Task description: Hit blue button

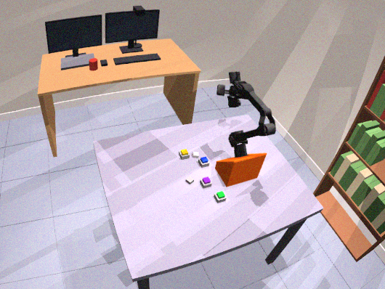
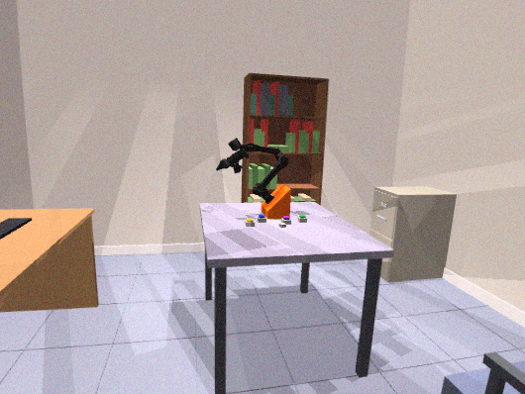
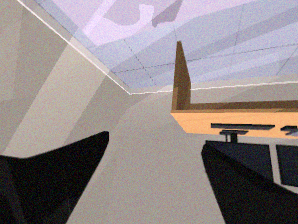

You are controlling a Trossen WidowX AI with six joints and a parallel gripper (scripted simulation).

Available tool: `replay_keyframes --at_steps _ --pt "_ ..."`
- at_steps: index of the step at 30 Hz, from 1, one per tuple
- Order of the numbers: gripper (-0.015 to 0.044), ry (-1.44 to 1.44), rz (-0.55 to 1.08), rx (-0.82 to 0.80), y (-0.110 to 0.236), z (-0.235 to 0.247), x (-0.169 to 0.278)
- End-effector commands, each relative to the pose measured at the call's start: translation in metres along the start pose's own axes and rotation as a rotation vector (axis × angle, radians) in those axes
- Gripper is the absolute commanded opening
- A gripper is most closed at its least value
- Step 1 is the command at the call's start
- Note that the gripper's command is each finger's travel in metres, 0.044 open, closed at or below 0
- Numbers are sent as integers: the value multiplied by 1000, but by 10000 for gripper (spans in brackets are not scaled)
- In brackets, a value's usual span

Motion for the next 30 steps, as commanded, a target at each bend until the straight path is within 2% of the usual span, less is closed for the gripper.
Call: replay_keyframes --at_steps 1,7,11,16,22,30 --pt "400 -6 -4 3 -1 0 0" --pt "400 -249 -204 97 -30 -16 -11" --pt "400 -463 -455 114 -55 -40 -32" --pt "400 -658 -748 37 -68 -78 -65" --pt "400 -779 -987 -146 -55 -118 -106" --pt "400 -833 -1085 -378 -13 -148 -148"
Point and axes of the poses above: the point midway between the two fingers, 35 mm back from their tips, its own y axis back along the fingers, its own z axis across the jaws, x = y × z, the point moved 10 cm from there along y, back along the fingers, and after that the axes turned 1 degree about y, right-handed, at the moved point
